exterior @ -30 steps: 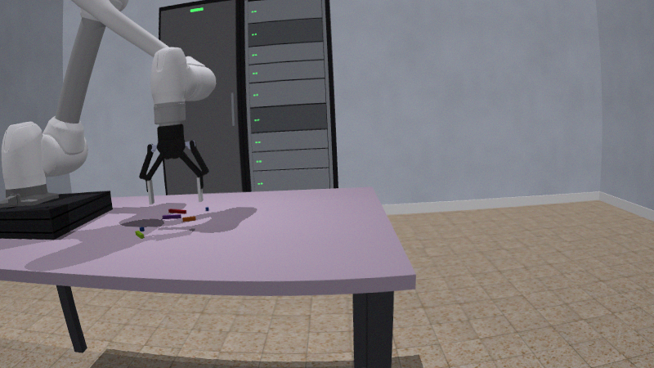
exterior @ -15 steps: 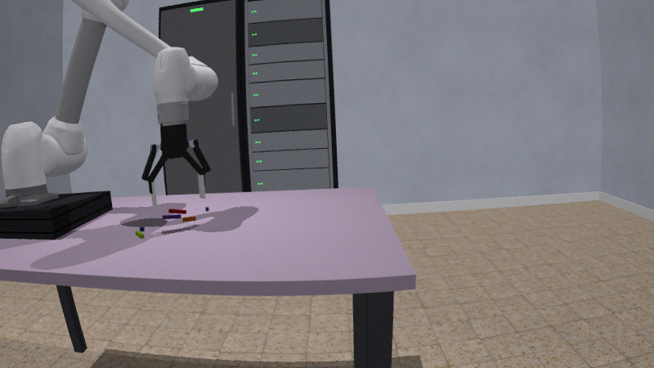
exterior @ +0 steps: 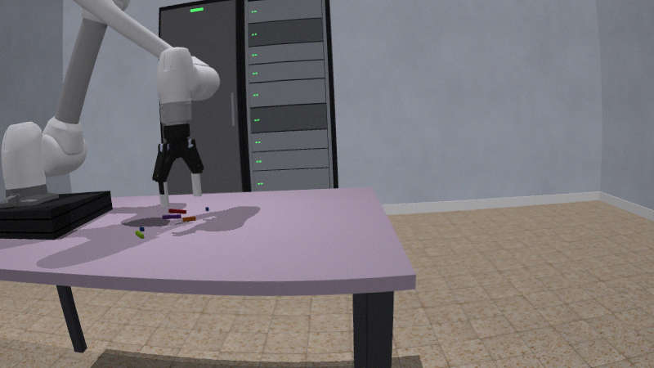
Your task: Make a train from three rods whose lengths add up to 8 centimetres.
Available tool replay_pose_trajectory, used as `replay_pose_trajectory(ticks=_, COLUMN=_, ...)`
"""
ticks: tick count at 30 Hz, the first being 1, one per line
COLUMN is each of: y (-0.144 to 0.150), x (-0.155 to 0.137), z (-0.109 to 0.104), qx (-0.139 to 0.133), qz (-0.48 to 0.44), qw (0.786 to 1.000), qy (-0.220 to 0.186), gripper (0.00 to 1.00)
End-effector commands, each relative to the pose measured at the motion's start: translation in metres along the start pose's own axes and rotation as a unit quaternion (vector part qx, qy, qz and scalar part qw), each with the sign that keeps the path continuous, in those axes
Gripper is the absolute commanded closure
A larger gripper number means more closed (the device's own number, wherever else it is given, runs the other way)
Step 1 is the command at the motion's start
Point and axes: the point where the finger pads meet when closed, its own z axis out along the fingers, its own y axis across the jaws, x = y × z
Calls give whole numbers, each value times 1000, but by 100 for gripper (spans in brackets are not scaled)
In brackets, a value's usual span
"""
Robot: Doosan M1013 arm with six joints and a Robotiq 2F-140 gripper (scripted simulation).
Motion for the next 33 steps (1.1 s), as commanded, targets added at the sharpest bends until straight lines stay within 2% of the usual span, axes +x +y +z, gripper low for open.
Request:
replay_pose_trajectory(ticks=1, y=-3, x=1, z=0, qx=7, qz=-83, qw=996, qy=-1, gripper=0)
replay_pose_trajectory(ticks=6, y=-6, x=3, z=0, qx=7, qz=-178, qw=984, qy=-1, gripper=0)
replay_pose_trajectory(ticks=11, y=-9, x=4, z=0, qx=7, qz=-271, qw=962, qy=0, gripper=0)
replay_pose_trajectory(ticks=13, y=-9, x=4, z=0, qx=7, qz=-271, qw=962, qy=0, gripper=0)
replay_pose_trajectory(ticks=15, y=-11, x=5, z=0, qx=7, qz=-336, qw=942, qy=0, gripper=0)
replay_pose_trajectory(ticks=19, y=-13, x=6, z=0, qx=7, qz=-402, qw=916, qy=1, gripper=0)
replay_pose_trajectory(ticks=26, y=-17, x=7, z=0, qx=7, qz=-515, qw=857, qy=2, gripper=0)
replay_pose_trajectory(ticks=28, y=-18, x=8, z=0, qx=7, qz=-532, qw=846, qy=2, gripper=0)
replay_pose_trajectory(ticks=33, y=-19, x=8, z=0, qx=7, qz=-544, qw=839, qy=2, gripper=0)
